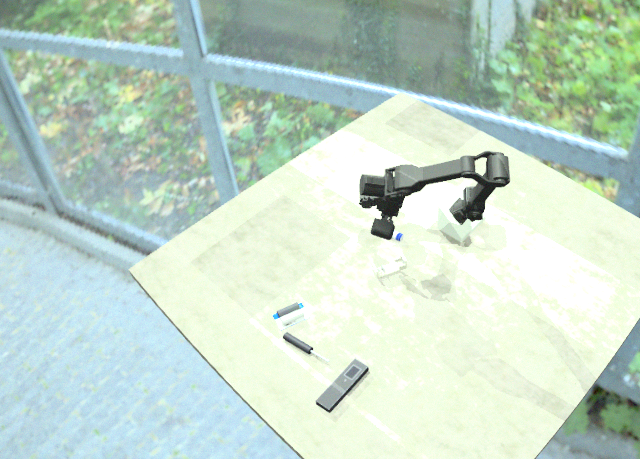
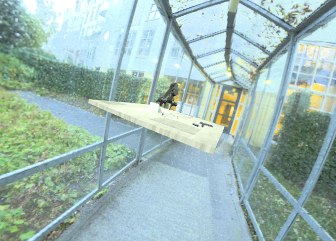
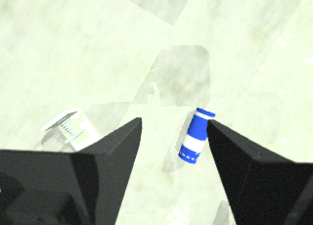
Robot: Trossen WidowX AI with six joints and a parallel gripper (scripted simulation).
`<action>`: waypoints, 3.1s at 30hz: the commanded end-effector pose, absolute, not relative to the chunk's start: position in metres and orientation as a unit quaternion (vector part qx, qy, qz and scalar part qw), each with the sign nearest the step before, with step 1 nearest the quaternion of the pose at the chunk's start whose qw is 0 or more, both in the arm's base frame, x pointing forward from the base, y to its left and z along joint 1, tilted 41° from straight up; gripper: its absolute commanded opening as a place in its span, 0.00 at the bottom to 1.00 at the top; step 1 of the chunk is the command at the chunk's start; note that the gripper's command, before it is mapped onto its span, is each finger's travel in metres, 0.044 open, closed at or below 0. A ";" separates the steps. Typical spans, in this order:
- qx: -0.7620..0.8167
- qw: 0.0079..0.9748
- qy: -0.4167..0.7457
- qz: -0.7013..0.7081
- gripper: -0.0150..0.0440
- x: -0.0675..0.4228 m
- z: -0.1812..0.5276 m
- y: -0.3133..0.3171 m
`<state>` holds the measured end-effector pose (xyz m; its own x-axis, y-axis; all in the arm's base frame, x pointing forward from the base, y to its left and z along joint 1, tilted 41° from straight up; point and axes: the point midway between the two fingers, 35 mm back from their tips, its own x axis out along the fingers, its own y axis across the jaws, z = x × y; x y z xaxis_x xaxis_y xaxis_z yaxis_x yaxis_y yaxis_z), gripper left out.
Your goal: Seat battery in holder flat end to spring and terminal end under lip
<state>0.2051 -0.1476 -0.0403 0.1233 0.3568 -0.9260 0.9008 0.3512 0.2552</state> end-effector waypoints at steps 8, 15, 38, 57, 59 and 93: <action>0.644 0.345 0.633 -0.256 0.66 0.163 -0.061 -0.133; 0.644 0.345 0.633 -0.256 0.66 0.164 -0.068 -0.128; 0.644 0.345 0.633 -0.256 0.66 0.167 -0.096 -0.104; 0.644 0.345 0.633 -0.256 0.38 0.167 -0.099 -0.101; 0.644 0.345 0.633 -0.256 0.38 0.167 -0.098 -0.102; 0.731 -0.007 0.429 -0.531 0.38 0.214 -0.030 -0.125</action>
